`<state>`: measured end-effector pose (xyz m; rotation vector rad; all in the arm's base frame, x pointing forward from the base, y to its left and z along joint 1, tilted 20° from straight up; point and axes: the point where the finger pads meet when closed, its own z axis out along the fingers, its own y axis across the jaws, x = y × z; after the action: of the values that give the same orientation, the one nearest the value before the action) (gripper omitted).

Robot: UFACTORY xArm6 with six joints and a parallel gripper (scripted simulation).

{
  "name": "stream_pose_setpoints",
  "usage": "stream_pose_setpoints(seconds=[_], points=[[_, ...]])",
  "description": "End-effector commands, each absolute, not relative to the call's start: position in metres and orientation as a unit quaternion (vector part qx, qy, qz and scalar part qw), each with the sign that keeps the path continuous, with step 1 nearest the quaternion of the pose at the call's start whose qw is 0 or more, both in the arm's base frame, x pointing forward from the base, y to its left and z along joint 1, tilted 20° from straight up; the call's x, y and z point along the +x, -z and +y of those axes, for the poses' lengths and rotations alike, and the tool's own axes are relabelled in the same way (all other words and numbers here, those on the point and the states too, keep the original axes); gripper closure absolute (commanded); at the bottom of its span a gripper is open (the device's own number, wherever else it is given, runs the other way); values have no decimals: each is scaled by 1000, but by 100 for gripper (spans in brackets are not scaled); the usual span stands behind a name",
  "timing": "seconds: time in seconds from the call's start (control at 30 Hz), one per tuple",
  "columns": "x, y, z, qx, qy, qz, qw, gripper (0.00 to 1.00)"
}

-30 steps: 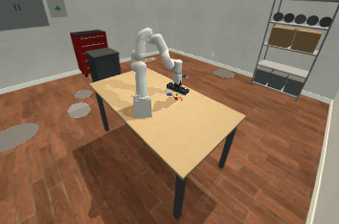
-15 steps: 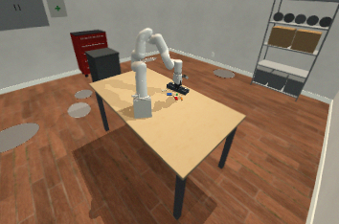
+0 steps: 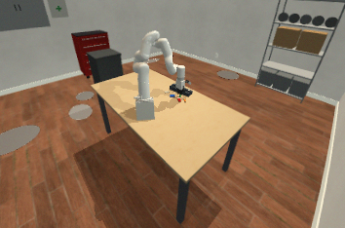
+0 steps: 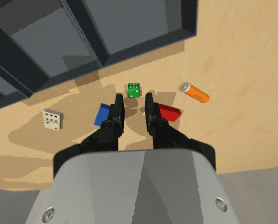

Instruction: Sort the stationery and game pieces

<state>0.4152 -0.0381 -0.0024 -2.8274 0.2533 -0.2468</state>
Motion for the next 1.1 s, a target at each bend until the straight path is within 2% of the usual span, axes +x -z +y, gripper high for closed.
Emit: stream_pose_setpoints(seconds=[0.0,0.97,1.0,1.07], points=[[422,18,-34,-981,90,88,147,70],[424,29,-31,-981,90,88,147,70],[424,29,-31,-981,90,88,147,100],[424,29,-31,-981,90,88,147,100]])
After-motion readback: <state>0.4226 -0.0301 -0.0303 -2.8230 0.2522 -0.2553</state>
